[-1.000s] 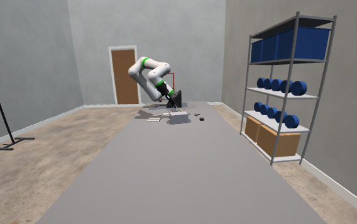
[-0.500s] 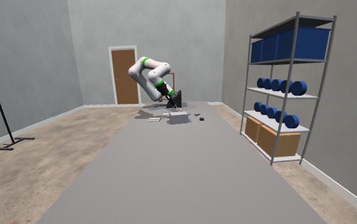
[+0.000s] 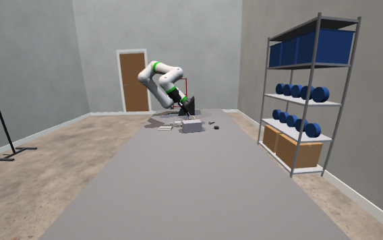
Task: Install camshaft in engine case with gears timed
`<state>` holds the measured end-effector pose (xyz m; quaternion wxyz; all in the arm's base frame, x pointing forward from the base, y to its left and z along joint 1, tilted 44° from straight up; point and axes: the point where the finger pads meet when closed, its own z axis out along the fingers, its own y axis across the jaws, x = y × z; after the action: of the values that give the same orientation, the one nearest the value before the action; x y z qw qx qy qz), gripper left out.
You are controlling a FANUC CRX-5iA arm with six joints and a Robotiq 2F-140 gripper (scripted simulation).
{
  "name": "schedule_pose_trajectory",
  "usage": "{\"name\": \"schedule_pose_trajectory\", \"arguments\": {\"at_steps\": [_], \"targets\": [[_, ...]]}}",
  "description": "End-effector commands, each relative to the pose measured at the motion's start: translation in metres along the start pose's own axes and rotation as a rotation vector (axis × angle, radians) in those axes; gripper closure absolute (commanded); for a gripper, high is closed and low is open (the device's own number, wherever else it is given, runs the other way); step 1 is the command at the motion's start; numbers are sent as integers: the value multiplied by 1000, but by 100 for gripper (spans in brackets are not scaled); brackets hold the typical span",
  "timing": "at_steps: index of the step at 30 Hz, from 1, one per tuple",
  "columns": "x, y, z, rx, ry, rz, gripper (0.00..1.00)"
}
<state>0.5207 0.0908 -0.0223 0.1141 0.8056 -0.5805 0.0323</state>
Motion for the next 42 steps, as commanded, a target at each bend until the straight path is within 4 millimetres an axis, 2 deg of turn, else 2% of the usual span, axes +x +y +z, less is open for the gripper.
{"name": "schedule_pose_trajectory", "arguments": {"at_steps": [1, 42], "targets": [[0, -4, -1, 2, 0, -1, 86], [0, -8, -1, 2, 0, -1, 86]]}}
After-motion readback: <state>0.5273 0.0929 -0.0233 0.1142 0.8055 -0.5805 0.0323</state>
